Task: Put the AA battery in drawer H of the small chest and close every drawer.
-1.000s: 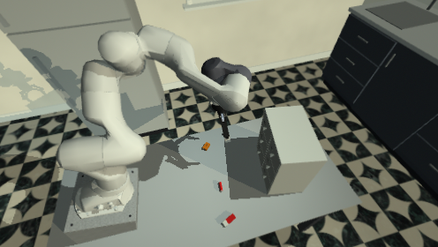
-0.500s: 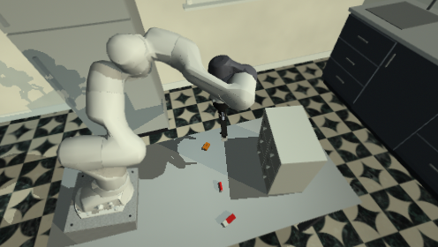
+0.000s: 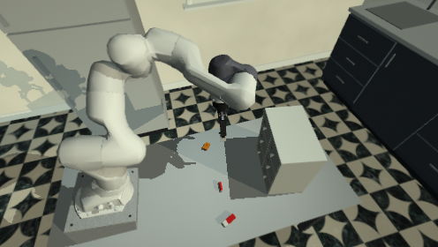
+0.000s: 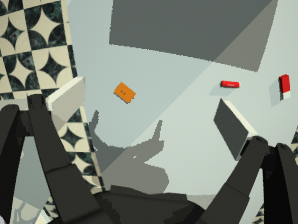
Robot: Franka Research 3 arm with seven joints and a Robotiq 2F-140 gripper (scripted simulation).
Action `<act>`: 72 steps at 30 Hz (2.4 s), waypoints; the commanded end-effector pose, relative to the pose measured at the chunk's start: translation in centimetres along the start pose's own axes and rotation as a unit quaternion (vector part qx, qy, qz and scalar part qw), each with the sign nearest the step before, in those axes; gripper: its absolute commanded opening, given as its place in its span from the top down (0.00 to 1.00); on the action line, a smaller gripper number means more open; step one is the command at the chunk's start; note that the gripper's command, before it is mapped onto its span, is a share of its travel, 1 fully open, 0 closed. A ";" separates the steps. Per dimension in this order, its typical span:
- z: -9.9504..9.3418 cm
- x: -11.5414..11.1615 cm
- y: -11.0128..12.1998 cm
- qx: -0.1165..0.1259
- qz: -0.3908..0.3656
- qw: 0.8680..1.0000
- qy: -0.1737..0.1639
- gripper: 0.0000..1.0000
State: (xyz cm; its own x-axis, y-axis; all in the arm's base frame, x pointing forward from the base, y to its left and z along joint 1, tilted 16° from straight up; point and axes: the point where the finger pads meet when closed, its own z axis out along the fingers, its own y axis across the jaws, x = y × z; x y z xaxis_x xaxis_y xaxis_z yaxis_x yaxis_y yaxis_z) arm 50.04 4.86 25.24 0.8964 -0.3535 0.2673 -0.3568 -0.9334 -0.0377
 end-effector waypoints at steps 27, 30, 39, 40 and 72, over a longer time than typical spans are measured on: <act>0.0 -1.8 2.2 0.000 0.002 1.000 -0.001 0.00; 0.0 -2.3 2.8 0.000 0.002 1.000 -0.001 0.00; 0.0 -2.9 3.6 0.000 0.002 1.000 -0.001 0.00; 0.0 -2.9 3.6 0.000 0.002 1.000 -0.001 0.00; 3.3 0.5 3.6 -0.001 0.002 0.980 0.199 0.00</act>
State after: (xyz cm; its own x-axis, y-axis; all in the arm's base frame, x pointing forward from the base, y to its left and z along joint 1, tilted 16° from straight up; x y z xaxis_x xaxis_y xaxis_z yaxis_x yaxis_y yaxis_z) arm 48.70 2.05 21.86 0.7428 -0.3574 0.5661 -0.3941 -0.9170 -0.0618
